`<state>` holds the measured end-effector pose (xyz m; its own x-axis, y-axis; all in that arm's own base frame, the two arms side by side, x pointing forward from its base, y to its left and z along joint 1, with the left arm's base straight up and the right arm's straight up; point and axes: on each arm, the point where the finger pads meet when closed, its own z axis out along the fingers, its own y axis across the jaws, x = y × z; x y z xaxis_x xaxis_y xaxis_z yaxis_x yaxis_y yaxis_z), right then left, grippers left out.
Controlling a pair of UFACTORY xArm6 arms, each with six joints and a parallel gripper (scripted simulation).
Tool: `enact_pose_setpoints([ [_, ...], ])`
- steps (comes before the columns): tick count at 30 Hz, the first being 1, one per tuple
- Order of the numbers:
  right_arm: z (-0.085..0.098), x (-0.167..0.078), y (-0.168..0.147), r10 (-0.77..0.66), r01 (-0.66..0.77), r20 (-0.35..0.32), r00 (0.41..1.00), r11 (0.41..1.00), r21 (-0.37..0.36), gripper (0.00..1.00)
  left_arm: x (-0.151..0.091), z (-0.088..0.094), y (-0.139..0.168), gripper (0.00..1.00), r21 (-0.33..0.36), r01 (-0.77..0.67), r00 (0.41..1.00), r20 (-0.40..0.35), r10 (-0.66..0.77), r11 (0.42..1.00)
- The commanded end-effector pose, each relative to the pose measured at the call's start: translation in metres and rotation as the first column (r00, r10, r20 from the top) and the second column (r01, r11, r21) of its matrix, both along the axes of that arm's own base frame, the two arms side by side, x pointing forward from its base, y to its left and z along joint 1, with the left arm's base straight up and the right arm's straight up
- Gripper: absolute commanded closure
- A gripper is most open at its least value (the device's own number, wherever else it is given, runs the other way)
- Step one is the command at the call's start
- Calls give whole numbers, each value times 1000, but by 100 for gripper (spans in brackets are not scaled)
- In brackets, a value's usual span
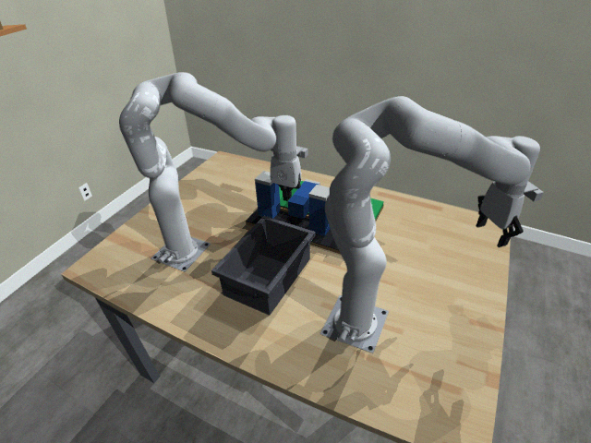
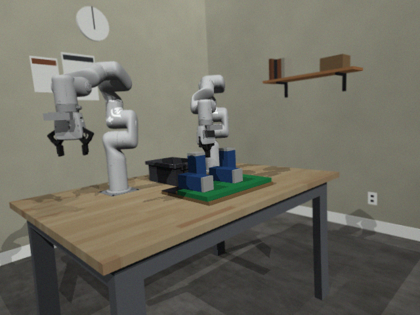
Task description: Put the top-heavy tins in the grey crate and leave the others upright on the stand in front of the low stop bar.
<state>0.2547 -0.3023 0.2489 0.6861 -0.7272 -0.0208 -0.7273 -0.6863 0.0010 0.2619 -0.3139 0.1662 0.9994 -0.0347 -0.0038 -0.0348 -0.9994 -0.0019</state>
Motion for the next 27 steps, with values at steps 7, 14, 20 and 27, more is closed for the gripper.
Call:
enact_pose_setpoints([
  [7, 1, 1, -1, 0, 0, 3, 1000, 1000, -3, 0, 0, 2, -1, 100, -4, 0, 1000, 3, 0, 1000],
  [14, 1, 1, -1, 0, 0, 3, 1000, 1000, -3, 0, -8, 2, 0, 100, -4, 1, 1000, 3, -1, 1000],
  [20, 1, 1, -1, 0, 0, 3, 1000, 1000, -3, 0, -8, 2, 0, 100, -4, 1, 1000, 3, -1, 1000],
  [27, 1, 1, -1, 0, 0, 3, 1000, 1000, -3, 0, -9, 2, 0, 100, -4, 0, 1000, 3, 0, 1000],
])
